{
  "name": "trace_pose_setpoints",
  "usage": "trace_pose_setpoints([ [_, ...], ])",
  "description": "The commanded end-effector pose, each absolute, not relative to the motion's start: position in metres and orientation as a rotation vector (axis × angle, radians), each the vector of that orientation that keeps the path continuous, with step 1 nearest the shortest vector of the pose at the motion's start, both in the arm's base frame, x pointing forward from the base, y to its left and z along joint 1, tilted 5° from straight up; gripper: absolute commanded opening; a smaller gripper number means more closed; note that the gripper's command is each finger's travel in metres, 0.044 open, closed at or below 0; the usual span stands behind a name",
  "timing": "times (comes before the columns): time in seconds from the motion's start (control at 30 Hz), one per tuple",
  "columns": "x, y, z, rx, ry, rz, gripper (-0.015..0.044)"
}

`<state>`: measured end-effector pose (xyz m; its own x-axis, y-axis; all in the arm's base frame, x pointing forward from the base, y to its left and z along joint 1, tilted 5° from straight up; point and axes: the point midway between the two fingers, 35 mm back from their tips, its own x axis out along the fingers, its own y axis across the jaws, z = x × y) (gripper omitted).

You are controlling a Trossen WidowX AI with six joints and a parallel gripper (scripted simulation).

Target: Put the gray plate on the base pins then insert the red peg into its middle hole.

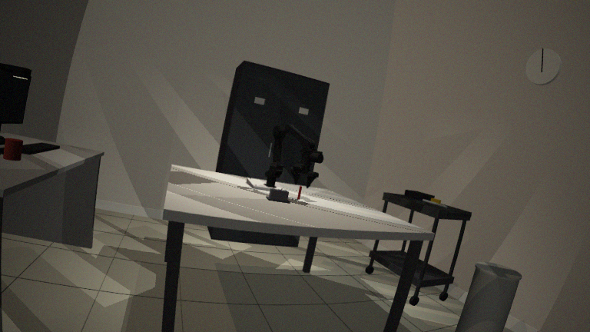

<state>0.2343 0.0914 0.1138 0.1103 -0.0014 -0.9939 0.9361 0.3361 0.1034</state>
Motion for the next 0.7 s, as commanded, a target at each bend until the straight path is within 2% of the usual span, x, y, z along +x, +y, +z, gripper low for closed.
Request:
trace_pose_setpoints([
  [0.0,0.234,0.090,0.106,0.980,1.259,-0.898,0.0440],
  [0.67,0.236,0.090,0.075,0.980,1.259,-0.898,0.0440],
])
